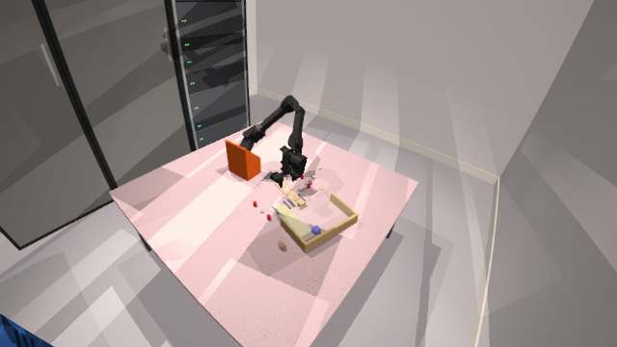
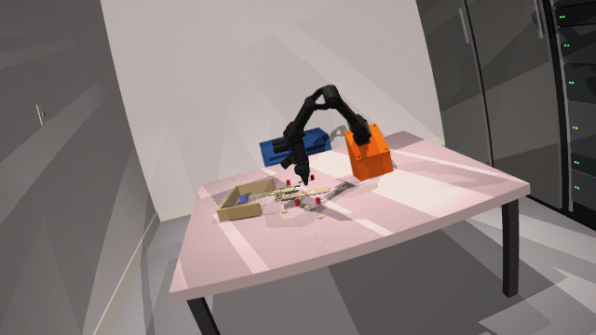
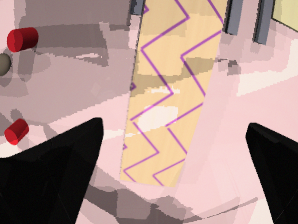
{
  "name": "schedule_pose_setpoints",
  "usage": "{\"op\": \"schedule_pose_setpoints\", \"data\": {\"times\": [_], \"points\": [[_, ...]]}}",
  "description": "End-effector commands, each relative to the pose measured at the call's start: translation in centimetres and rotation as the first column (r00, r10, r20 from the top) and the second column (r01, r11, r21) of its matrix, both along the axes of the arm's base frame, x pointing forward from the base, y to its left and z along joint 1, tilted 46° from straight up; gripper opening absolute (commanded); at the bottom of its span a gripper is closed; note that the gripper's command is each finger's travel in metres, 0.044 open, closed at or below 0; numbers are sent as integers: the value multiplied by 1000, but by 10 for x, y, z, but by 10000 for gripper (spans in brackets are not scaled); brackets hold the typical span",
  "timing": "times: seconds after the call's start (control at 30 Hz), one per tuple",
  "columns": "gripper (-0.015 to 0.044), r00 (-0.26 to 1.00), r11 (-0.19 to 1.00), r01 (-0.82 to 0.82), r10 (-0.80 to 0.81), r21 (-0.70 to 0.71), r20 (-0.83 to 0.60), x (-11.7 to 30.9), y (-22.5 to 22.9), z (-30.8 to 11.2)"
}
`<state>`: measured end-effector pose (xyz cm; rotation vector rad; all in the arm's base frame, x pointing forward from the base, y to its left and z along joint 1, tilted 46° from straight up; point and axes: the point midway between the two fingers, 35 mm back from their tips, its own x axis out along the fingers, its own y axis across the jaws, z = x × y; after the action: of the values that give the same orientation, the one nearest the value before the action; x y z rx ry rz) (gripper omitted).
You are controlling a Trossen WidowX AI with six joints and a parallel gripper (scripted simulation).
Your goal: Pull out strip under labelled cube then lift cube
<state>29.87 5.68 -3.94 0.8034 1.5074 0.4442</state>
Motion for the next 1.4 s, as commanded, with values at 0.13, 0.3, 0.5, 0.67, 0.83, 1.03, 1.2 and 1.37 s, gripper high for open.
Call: {"op": "schedule_pose_setpoints", "data": {"times": [0.13,0.3,0.5,0.67,0.83,1.03,1.2,1.37], "points": [[440,1000,1000,-6,6,-2,3,28,-12,-5],[440,1000,1000,-6,6,-3,5,46,-19,-7],[440,1000,1000,-6,6,-4,6,68,-28,-9],[440,1000,1000,-6,6,-4,8,86,-35,-11],[440,1000,1000,-6,6,-5,9,105,-42,-14],[440,1000,1000,-6,6,-5,10,125,-51,-18],[335,1000,1000,-6,6,-5,10,127,-49,-21],[250,1000,1000,-5,5,-5,10,128,-43,-27]]}}
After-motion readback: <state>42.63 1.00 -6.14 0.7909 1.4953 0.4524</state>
